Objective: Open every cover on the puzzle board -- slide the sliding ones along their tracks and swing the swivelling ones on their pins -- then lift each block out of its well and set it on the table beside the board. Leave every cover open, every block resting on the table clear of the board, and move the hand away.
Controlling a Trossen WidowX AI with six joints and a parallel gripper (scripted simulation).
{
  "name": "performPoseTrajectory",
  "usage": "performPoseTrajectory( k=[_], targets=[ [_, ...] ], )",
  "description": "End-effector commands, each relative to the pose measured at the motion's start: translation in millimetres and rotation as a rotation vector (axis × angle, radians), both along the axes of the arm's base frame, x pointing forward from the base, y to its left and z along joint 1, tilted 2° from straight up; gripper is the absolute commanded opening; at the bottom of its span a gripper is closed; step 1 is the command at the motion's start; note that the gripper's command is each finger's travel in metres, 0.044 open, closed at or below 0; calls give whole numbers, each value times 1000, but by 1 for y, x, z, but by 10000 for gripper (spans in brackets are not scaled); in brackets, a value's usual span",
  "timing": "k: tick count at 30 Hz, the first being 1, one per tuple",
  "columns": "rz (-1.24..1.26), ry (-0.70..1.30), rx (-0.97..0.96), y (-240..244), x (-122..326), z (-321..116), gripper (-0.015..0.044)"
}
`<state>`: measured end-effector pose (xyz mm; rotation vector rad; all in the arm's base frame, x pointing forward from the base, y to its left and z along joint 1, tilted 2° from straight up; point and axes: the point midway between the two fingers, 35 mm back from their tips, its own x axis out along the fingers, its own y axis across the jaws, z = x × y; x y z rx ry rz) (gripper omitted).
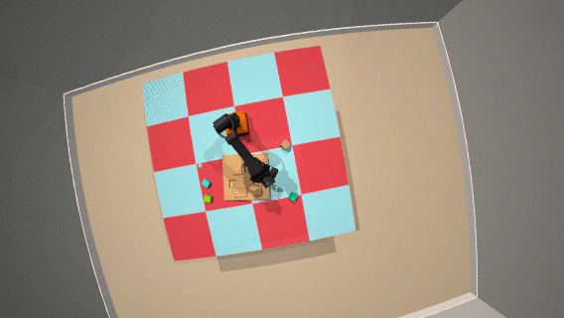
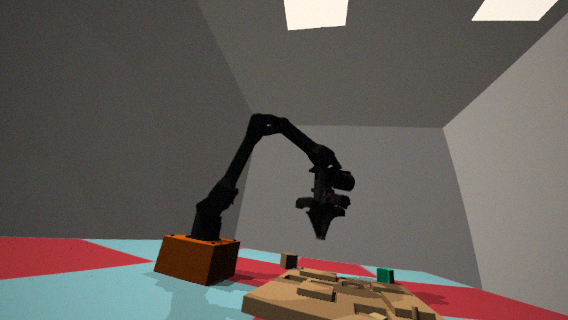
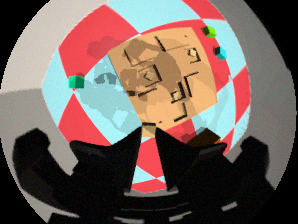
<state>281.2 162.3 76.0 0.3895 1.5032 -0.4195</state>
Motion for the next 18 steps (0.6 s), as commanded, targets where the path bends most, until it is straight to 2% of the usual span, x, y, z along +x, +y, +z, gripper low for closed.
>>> performPoseTrajectory(
  k=[1,18],
  targets=[
    [-3,4,4,14,4,0,80],
    [-3,4,8,79,11,-6,80]
  ],
)
